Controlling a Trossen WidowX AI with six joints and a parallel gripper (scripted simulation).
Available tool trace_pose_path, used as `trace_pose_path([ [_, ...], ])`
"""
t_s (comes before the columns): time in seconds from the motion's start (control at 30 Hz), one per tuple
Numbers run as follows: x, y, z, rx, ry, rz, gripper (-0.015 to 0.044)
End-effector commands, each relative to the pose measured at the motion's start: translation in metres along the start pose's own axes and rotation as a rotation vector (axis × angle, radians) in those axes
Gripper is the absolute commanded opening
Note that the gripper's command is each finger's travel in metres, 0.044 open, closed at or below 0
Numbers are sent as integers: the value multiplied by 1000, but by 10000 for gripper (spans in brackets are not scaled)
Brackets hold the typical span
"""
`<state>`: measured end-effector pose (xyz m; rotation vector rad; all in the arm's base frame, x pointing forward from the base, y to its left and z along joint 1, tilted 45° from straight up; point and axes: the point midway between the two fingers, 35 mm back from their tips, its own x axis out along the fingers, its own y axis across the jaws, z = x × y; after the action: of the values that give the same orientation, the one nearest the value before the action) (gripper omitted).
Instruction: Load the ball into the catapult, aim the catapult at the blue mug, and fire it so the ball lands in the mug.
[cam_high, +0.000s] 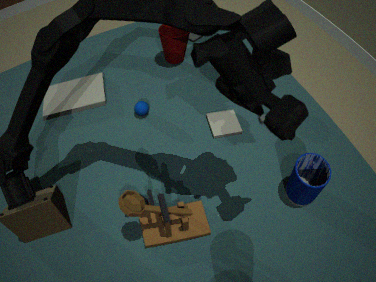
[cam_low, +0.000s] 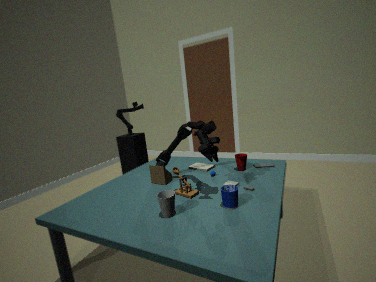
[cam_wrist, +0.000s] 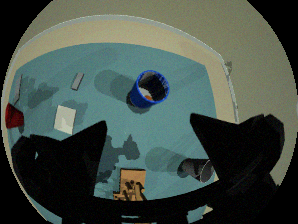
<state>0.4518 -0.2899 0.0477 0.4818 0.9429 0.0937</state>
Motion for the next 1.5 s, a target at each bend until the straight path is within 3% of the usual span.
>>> trace_pose_path([
  [0.0,-5,-21,15,113,-71,32,440],
  [0.33,-10,-65,34,361,-188,134,440],
  [1.47,-8,-66,31,368,-182,134,440],
])
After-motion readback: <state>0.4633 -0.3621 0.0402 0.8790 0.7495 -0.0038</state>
